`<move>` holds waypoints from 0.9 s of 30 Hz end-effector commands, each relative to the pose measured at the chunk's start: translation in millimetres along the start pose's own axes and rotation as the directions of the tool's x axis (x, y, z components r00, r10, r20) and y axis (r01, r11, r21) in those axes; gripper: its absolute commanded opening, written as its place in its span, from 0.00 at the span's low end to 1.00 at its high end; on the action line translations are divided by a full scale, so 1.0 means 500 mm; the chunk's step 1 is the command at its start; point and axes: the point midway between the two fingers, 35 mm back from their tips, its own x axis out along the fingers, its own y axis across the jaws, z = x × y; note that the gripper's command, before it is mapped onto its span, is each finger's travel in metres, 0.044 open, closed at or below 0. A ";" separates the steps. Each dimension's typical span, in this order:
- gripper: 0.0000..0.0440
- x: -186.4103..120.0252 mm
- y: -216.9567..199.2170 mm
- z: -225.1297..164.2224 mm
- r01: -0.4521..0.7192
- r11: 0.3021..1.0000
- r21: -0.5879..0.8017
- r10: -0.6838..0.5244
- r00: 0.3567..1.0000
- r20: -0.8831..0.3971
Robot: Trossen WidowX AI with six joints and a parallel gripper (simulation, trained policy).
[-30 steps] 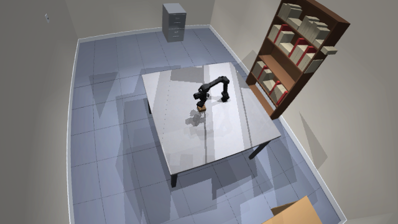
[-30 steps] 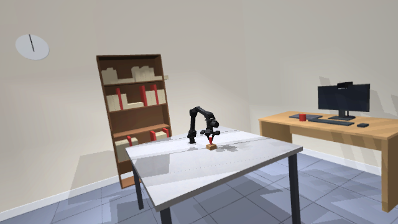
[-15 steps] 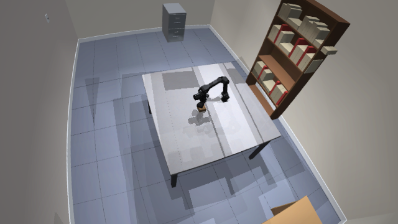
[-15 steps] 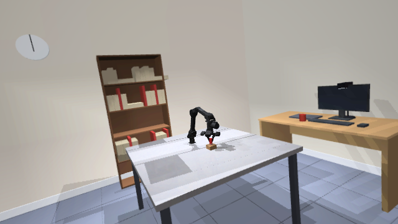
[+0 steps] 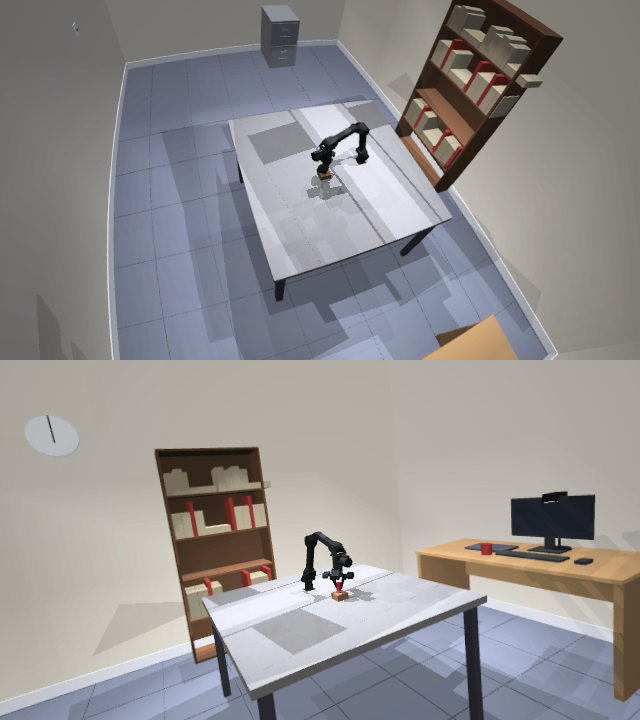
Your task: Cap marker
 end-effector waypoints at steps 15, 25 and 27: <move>0.19 0.038 -0.018 0.006 0.053 0.998 -0.029 -0.054 0.999 -0.008; 0.22 0.040 -0.019 0.007 0.054 0.998 -0.043 -0.054 0.999 -0.003; 0.23 0.040 -0.020 0.008 0.054 0.997 -0.046 -0.054 0.999 -0.003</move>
